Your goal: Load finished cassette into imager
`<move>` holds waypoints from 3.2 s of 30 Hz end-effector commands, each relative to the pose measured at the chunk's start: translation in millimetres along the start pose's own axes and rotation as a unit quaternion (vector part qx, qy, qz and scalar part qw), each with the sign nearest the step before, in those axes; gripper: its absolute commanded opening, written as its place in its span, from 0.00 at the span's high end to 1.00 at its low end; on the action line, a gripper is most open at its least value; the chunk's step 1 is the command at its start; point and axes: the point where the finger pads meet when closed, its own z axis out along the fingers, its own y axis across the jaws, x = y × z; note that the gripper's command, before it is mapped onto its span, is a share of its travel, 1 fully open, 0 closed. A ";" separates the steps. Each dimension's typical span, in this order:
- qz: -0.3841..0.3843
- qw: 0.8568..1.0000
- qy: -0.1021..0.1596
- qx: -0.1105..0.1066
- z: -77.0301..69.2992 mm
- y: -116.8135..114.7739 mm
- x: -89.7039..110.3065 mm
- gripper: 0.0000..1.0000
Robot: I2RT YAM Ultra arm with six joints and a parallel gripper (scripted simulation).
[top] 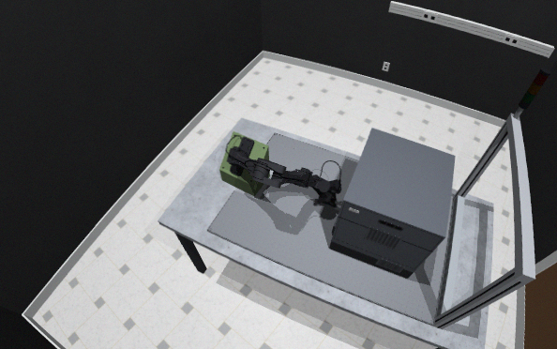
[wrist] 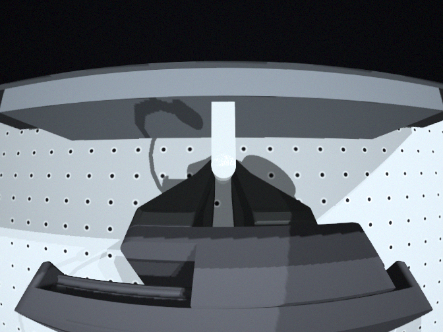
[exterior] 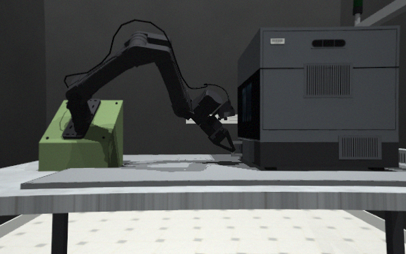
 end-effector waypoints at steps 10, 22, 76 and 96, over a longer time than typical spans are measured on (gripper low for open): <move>0.002 1.000 -0.021 -0.002 4.1 0.0 -14.6 1.00; 0.002 1.000 -0.021 -0.002 4.1 0.0 -14.6 1.00; 0.005 1.000 -0.021 -0.003 -35.1 -0.8 -10.6 0.65; -0.002 1.000 -0.011 -0.006 -58.9 1.1 -4.6 0.65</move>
